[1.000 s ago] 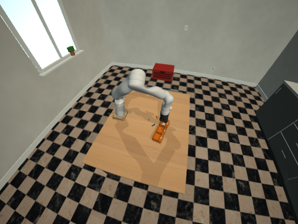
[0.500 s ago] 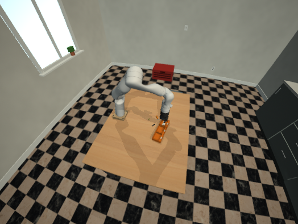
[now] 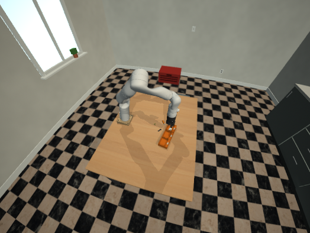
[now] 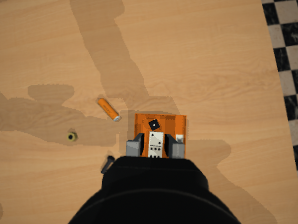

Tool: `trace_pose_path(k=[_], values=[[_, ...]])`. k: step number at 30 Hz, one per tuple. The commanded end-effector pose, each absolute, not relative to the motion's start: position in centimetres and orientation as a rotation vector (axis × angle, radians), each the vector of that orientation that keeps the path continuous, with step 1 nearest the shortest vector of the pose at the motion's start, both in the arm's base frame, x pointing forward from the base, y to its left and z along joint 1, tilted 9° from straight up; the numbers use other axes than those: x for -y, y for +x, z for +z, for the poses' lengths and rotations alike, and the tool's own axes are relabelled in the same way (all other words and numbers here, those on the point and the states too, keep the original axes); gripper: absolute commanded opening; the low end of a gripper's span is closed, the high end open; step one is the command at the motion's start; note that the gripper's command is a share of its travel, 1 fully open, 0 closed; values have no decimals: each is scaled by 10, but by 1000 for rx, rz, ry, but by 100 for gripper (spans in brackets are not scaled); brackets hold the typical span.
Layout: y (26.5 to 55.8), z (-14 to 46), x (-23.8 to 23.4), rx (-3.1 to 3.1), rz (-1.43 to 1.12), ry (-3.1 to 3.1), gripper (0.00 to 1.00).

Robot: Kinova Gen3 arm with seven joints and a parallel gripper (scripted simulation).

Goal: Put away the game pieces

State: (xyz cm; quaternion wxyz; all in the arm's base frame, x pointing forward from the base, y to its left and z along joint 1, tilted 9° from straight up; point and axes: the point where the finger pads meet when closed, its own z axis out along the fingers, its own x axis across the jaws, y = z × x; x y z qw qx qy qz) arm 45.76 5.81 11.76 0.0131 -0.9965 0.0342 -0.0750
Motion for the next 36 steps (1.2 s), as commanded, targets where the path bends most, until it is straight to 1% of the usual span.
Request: trace_pose_path(k=[1,27,28,36], values=[[458,119,-57,-111,-237,-3105,65],[459,119,-56,-111,-237,-3105,65],[458,125,-56,-107,-235,-3106,100],[452,157,-55,-106,-234,-3106,100]])
